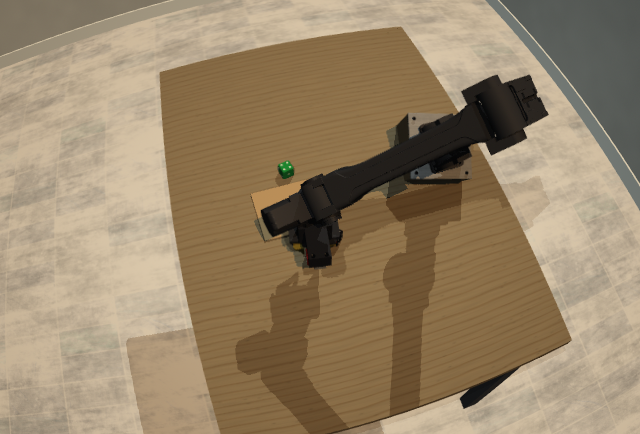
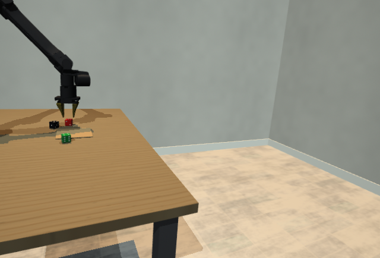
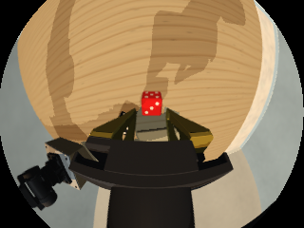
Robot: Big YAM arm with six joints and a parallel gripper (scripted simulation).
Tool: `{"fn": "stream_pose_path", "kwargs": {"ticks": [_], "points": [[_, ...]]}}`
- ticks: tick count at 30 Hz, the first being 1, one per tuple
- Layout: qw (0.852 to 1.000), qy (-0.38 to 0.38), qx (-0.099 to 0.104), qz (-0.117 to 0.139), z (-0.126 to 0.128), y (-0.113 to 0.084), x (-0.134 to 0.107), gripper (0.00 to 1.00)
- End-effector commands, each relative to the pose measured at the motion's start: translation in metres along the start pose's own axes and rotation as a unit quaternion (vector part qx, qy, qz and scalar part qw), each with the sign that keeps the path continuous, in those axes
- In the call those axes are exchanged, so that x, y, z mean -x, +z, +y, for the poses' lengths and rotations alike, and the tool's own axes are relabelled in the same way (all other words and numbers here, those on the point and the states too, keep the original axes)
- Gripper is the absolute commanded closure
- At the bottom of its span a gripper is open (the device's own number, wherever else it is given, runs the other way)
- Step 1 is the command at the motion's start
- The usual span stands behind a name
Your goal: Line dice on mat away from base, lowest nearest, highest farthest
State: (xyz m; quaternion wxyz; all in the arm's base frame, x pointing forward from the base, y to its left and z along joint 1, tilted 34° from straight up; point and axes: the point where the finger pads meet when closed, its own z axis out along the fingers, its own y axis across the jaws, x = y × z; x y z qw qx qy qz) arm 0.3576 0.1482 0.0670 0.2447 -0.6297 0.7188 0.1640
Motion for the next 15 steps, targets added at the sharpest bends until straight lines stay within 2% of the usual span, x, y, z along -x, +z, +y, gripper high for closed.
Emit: {"fn": "stream_pose_path", "kwargs": {"ticks": [1,15], "points": [[1.000,-0.001,-0.010,-0.001,-0.0138,-0.0033,-0.0009,0.55],[1.000,-0.002,-0.011,-0.002,-0.0156,-0.0041,0.0000,0.55]]}}
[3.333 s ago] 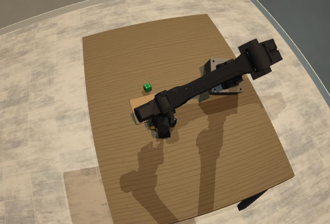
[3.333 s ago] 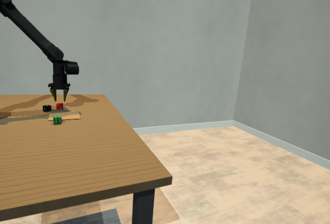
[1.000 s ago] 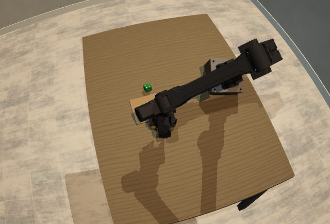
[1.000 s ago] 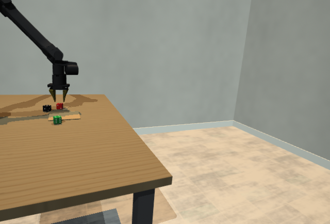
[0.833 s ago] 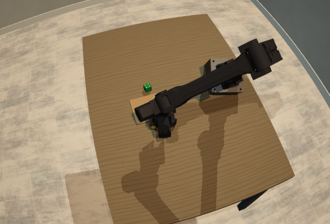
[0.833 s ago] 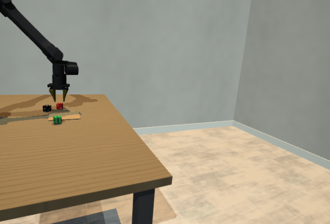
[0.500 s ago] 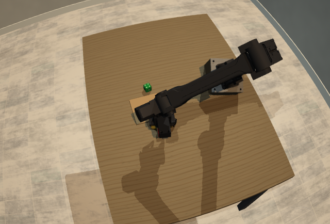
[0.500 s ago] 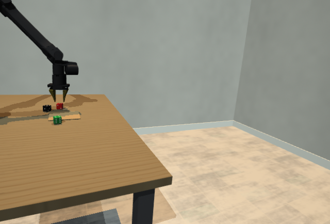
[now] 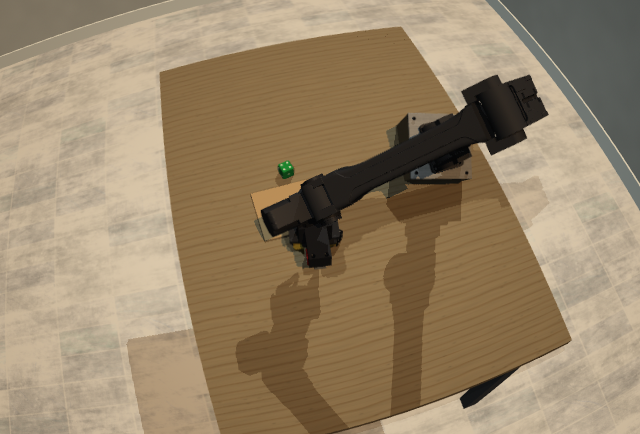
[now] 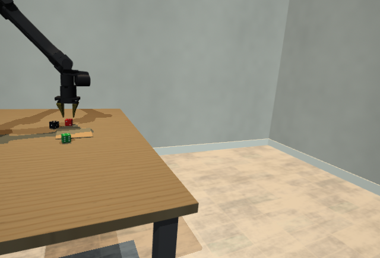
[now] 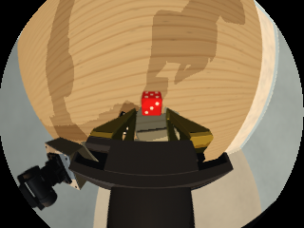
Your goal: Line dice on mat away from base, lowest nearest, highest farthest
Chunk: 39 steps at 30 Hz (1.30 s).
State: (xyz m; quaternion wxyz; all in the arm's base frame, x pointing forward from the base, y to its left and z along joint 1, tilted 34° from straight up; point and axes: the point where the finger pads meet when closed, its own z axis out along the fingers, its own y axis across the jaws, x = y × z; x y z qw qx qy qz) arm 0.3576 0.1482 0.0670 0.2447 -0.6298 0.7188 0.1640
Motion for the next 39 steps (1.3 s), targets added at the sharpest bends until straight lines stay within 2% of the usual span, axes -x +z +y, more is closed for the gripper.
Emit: {"fn": "stream_pose_path", "kwargs": {"ticks": [1,39], "points": [[1.000,-0.002,-0.012,-0.002,-0.0165,-0.0045,0.0005,0.55],[1.000,-0.004,-0.015,-0.003,-0.0208,-0.0064,0.0032,0.55]]}}
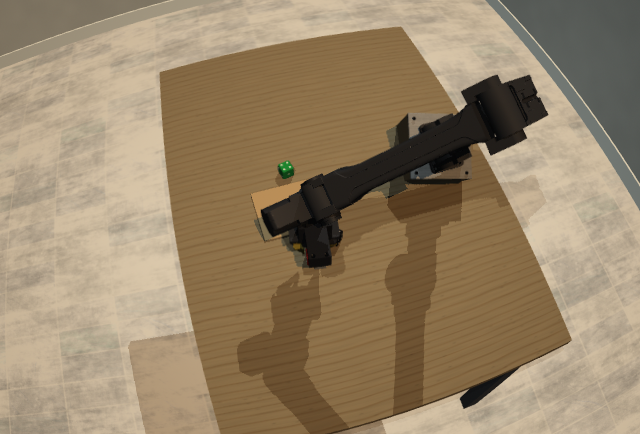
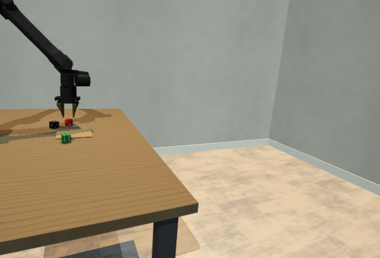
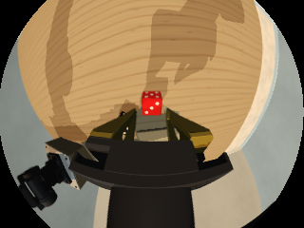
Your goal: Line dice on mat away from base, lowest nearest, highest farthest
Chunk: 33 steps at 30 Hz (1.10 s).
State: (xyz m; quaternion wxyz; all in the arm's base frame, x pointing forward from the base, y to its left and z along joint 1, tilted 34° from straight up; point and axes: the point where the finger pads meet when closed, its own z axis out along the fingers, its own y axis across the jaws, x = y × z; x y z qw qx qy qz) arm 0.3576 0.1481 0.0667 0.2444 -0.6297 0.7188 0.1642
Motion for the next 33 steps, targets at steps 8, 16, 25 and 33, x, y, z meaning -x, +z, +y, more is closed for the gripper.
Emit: {"fn": "stream_pose_path", "kwargs": {"ticks": [8,16,25,33], "points": [[1.000,-0.004,-0.015,-0.003,-0.021,-0.007,0.003,0.55],[1.000,-0.004,-0.009,-0.004,-0.014,0.003,0.008,0.55],[1.000,0.002,0.002,0.001,-0.001,0.026,0.000,0.55],[1.000,0.002,0.003,0.001,0.000,0.037,0.000,0.55]]}}
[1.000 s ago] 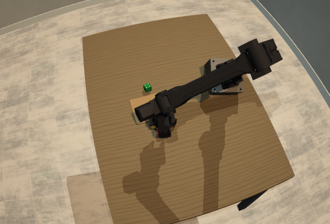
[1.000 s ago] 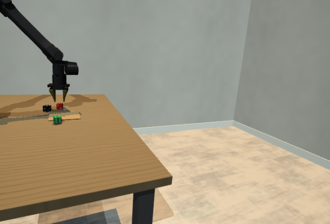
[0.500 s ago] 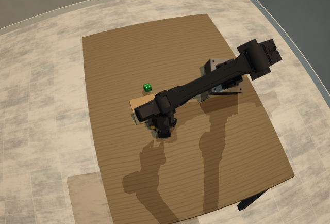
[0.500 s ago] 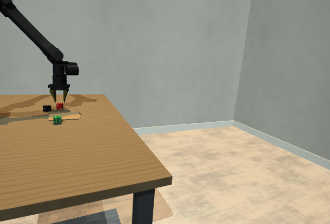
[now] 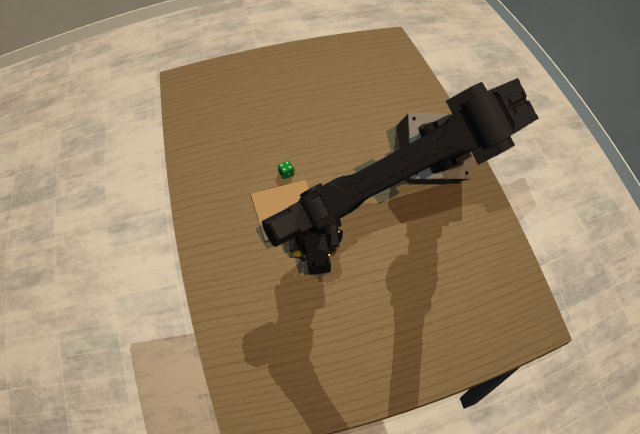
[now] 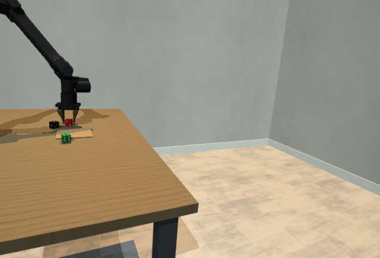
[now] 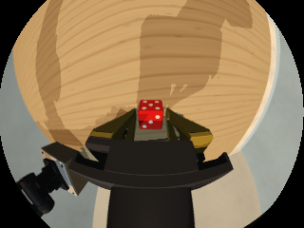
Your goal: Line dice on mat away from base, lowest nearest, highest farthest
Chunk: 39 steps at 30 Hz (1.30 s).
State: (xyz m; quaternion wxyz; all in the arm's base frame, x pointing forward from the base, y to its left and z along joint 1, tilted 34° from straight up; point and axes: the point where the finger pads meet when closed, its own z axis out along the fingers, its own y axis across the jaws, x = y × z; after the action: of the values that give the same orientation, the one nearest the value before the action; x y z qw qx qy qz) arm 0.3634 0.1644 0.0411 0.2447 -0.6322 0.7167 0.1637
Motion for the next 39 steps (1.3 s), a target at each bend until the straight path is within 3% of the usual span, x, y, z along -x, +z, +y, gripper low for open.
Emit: {"fn": "stream_pose_path", "kwargs": {"ticks": [1,39], "points": [[1.000,0.003,-0.002,-0.001,-0.0039,0.0061,0.0033,0.55],[1.000,0.007,0.003,0.002,0.0000,0.0094,-0.0009,0.55]]}}
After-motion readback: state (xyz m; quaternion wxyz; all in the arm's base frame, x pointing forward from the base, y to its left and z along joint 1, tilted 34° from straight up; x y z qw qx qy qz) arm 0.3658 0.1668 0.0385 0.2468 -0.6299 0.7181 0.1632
